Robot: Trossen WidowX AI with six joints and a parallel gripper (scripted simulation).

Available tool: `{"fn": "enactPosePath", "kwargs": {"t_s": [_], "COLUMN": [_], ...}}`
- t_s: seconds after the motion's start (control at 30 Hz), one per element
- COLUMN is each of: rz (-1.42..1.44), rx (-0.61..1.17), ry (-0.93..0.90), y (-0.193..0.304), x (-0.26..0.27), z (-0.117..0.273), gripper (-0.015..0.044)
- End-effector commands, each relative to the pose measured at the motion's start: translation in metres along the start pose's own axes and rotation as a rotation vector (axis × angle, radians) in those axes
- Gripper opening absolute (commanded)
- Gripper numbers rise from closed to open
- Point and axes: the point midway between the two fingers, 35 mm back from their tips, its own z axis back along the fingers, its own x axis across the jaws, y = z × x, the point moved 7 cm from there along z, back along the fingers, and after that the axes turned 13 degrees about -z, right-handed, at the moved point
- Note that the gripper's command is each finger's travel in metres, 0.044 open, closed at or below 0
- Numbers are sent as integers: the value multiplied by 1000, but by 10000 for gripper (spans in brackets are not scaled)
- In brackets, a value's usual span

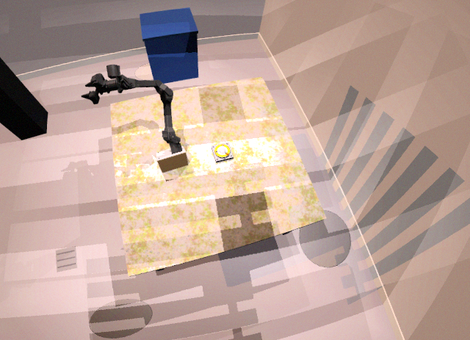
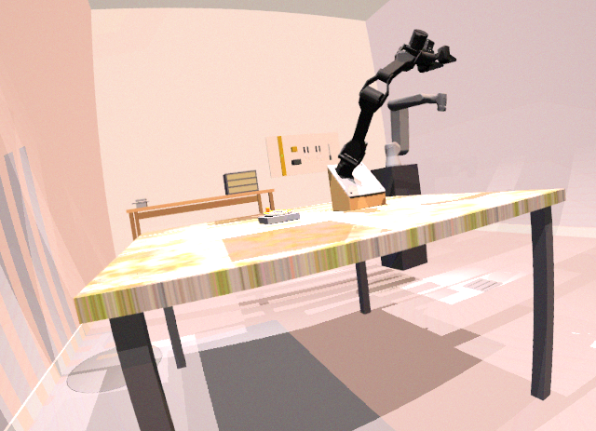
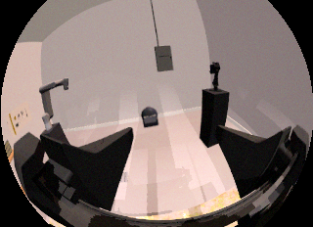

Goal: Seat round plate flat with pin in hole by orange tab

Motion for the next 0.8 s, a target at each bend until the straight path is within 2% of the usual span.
{"fn": "enactPosePath", "kwargs": {"t_s": [0.0,0.07,0.2,0.3,0.47,0.57,0.77], "rz": [-3,-29,21,44,114,159,279], "rx": [-3,-30,-67,-75,-100,-120,-170], "ry": [-6,-57,-305,-396,-651,-744,-1034], "y": [-1,-8,-12,-10,-5,-3,11], "x": [2,15,80,105,167,189,247], "z": [2,15,37,50,93,113,184], "gripper": [374,321,216,137,6,0,0]}}
